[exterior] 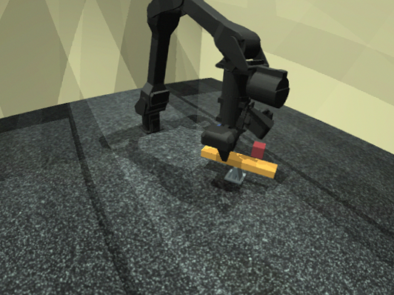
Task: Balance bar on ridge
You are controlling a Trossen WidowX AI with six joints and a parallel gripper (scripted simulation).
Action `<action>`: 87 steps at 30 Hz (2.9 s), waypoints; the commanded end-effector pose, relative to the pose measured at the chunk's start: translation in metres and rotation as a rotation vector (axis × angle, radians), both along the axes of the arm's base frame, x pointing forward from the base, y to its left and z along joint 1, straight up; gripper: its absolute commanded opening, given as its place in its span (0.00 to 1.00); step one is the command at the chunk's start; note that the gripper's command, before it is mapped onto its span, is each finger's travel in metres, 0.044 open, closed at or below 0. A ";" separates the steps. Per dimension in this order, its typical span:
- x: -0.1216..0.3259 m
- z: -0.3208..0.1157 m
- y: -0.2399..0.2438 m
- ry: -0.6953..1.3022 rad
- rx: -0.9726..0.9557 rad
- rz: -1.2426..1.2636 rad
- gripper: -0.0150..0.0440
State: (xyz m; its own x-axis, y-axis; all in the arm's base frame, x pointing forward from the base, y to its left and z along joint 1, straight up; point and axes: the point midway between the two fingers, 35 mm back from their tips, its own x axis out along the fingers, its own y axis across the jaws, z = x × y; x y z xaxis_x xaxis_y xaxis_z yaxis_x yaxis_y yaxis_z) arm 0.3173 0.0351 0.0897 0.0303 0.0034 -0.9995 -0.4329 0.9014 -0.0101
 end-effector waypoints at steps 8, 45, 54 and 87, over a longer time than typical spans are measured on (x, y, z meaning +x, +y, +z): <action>-0.001 0.000 0.000 0.005 0.000 -0.002 0.25; 0.000 0.000 0.000 0.005 0.000 -0.002 0.25; 0.000 0.001 0.000 0.002 0.000 0.000 0.25; 0.000 0.001 0.000 0.002 0.000 0.000 0.54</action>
